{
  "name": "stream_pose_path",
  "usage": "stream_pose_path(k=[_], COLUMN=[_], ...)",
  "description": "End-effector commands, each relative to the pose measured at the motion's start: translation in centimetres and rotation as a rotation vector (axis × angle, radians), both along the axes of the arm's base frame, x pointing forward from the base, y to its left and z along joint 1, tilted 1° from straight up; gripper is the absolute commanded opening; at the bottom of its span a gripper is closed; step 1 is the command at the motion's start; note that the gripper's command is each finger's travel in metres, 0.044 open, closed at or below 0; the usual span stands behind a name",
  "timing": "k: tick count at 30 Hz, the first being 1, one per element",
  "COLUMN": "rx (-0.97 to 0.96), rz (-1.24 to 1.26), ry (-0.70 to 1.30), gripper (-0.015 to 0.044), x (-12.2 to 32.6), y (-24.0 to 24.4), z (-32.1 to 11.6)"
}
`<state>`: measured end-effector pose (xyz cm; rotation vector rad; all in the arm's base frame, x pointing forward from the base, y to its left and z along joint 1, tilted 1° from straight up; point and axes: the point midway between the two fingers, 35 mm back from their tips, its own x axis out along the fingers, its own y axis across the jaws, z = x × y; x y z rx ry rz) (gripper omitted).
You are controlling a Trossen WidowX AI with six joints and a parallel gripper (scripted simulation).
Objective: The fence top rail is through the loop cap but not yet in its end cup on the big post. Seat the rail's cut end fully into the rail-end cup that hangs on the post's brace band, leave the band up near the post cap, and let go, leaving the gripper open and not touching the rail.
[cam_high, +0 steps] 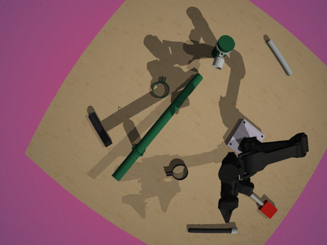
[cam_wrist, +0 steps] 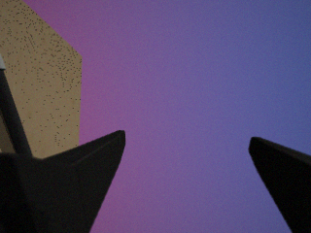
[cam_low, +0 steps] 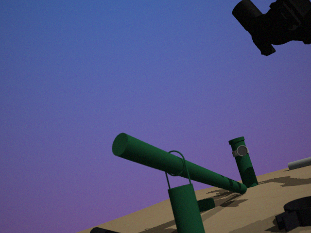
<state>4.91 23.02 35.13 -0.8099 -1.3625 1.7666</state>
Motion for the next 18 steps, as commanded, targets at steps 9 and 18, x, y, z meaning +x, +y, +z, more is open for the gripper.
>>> stream_pose_path(k=[9, 18], rx=[-0.332, -0.469], rz=[-0.602, -1.347], ry=[0.495, 1.176], gripper=[0.0440, 0.0440], x=[11.9, 23.9], y=[0.0, -8.3], z=[-1.9, -5.9])
